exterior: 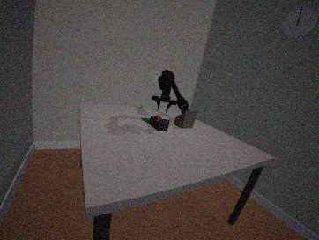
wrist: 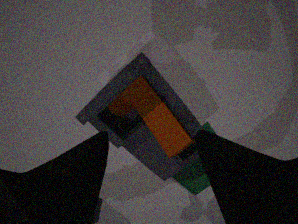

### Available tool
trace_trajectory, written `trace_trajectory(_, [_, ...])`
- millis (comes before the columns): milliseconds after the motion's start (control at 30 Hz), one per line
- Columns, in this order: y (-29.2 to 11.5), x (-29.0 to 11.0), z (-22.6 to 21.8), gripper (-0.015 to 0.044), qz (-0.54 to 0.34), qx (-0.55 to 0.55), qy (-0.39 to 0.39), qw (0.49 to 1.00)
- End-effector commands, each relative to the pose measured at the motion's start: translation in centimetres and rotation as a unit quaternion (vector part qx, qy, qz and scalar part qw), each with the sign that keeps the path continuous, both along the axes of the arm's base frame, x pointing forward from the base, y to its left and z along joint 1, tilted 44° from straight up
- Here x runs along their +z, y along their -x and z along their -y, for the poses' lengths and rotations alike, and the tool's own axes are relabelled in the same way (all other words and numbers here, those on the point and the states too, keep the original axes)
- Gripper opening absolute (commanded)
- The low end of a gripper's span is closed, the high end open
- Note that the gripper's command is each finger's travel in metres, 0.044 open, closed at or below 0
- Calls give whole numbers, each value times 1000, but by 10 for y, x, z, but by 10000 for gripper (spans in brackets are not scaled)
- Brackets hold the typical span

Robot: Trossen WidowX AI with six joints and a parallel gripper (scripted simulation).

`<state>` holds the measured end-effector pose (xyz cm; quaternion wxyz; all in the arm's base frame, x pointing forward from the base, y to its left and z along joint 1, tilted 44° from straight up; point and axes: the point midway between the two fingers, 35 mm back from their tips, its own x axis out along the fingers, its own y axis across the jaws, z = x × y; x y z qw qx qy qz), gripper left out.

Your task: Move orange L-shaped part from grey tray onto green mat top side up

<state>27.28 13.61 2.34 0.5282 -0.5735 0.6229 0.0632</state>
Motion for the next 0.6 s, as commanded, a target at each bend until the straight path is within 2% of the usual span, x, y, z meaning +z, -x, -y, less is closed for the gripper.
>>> trace_trajectory(0, [-4, 30, 28, 280, -229, 257, 81, 935])
trace_trajectory(567, [-5, 27, 31, 280, -234, 262, 82, 933])
